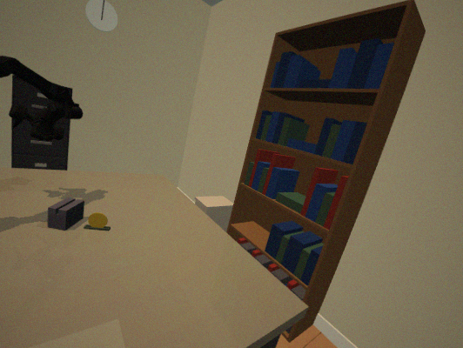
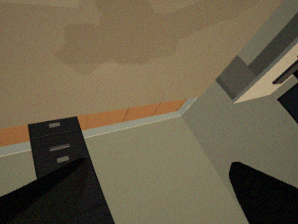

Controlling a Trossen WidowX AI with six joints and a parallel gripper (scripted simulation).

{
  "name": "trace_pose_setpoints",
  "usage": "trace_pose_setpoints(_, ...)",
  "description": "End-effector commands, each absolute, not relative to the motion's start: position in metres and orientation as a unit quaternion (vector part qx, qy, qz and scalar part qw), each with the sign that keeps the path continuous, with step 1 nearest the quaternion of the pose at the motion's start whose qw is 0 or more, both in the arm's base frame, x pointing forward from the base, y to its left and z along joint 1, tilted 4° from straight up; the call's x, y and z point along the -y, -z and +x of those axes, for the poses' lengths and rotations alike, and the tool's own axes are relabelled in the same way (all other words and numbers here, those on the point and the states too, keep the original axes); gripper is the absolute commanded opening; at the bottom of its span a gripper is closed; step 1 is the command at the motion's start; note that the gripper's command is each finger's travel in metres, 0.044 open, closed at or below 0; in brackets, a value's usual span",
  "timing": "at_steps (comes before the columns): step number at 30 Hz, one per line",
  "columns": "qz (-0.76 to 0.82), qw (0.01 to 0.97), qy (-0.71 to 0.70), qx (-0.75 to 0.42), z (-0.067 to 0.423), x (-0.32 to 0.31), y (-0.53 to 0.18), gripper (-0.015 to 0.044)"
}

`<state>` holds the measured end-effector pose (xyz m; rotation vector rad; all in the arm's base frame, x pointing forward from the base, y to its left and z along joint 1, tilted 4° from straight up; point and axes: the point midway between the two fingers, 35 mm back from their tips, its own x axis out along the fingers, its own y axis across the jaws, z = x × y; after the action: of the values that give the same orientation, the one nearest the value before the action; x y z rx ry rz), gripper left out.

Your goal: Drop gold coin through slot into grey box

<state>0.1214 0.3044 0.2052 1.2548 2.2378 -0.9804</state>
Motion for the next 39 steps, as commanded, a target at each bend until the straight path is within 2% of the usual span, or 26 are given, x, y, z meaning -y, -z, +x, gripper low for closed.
trace_pose_setpoints(1,0.450,0.200,0.346,-0.798,0.124,-0.304,-0.204,0.0374)
trace_pose_setpoints(9,0.496,0.378,0.219,-0.750,0.231,-0.245,-0.168,0.0164)
trace_pose_setpoints(15,0.468,0.494,0.170,-0.713,0.288,-0.188,-0.146,0.0161)
trace_pose_setpoints(24,0.374,0.624,0.139,-0.673,0.340,-0.091,-0.119,0.0161)
trace_pose_setpoints(36,0.185,0.713,0.129,-0.664,0.359,0.055,-0.090,0.0161)
trace_pose_setpoints(39,0.165,0.716,0.128,-0.666,0.357,0.069,-0.087,0.0161)
